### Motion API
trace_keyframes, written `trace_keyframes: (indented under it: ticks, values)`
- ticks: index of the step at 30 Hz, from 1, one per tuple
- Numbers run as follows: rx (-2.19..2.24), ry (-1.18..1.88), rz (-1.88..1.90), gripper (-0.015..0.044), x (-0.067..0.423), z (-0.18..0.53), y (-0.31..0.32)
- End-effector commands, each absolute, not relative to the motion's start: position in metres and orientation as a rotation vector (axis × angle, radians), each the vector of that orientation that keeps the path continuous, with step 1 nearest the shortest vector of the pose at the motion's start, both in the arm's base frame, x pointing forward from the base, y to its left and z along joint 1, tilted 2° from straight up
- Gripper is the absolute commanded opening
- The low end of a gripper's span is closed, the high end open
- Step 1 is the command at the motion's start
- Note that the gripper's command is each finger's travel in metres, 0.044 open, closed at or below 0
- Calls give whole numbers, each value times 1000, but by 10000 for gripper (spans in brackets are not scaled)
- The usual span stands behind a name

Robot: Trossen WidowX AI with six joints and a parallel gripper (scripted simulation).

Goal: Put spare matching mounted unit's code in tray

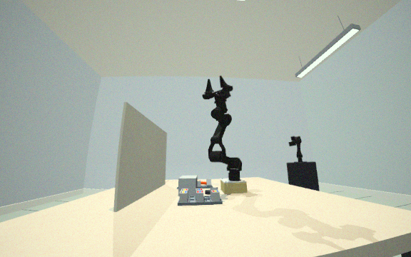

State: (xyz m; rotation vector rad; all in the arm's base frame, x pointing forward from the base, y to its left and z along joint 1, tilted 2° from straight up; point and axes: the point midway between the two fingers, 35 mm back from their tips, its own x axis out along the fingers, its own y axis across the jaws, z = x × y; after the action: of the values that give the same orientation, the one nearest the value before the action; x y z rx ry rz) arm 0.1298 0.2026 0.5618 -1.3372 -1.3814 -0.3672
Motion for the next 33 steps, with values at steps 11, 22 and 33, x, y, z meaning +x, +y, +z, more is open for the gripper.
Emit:
trace_keyframes:
  ticks: [11,22,33]
  values:
    - [-1178,-1452,-488,440,87,595,173]
    - [-634,-1466,-796,440,0,654,33]
    - [-113,-1213,-970,440,9,642,-135]
